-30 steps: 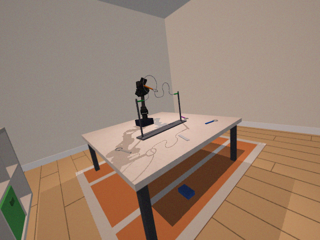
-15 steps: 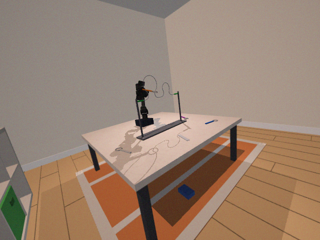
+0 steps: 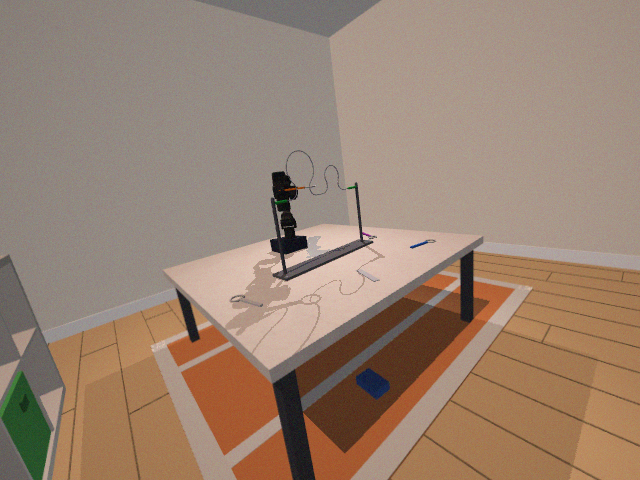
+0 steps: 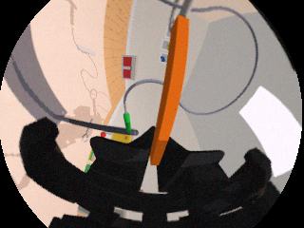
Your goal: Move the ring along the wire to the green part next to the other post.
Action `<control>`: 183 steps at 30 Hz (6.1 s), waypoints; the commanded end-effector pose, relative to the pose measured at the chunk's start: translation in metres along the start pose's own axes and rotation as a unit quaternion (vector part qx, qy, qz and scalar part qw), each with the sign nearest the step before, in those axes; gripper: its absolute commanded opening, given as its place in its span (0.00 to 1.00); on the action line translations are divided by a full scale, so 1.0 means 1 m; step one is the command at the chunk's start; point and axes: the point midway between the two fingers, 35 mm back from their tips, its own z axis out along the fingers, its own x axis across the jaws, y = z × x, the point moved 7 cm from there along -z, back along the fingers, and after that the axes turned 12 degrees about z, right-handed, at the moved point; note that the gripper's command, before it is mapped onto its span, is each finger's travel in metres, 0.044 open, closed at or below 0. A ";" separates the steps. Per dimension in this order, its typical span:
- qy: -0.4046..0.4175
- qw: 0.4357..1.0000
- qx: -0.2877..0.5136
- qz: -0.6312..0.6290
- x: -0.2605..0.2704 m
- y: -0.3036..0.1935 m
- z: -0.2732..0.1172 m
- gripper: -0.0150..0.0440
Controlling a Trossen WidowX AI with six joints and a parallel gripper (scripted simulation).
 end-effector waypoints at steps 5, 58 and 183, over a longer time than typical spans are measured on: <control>0.044 0.996 0.022 0.077 0.024 -0.002 -0.005 0.00; 0.306 0.757 0.142 0.560 0.128 0.076 -0.073 0.00; 0.458 -0.087 0.211 0.859 -0.006 0.253 -0.136 0.00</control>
